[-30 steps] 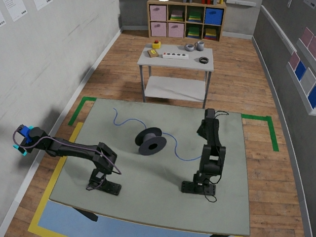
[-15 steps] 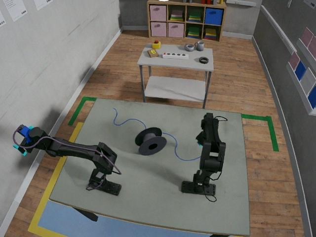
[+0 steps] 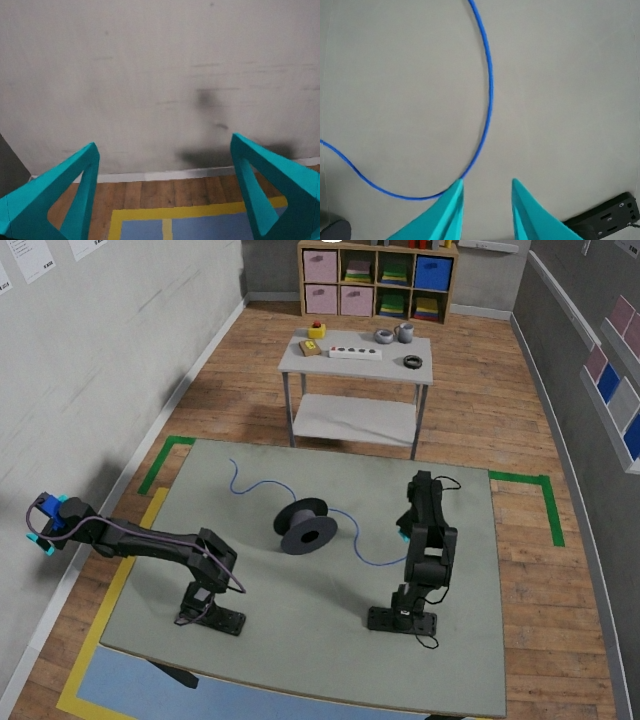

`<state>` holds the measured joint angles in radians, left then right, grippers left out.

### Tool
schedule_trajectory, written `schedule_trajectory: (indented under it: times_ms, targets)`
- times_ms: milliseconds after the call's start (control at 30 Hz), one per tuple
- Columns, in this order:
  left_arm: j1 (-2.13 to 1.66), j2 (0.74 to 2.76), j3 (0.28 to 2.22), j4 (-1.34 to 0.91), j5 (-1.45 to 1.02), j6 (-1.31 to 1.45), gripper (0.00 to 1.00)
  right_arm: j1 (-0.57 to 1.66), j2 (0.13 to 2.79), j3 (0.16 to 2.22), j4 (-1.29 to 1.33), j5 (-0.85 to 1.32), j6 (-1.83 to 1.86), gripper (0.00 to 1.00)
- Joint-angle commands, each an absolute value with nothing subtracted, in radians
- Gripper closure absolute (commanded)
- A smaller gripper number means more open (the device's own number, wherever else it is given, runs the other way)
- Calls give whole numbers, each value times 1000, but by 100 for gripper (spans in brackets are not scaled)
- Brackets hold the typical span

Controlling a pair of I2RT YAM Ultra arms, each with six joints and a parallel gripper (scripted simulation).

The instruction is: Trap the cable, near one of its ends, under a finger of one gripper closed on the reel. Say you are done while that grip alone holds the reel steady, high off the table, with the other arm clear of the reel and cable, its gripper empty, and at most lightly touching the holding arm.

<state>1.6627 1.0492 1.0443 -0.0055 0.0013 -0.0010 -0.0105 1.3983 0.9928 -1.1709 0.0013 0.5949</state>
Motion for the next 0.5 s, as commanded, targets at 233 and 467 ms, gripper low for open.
schedule_trajectory:
  times_ms: [233, 467]
  targets:
    - [1664, 1046, 1031, 2, -5, 4, 0, -22, 1416, 966, -1132, -6, 606, 70]
    - [1664, 1046, 1031, 2, -5, 4, 0, -23, 1440, 931, -1090, -5, 606, 70]
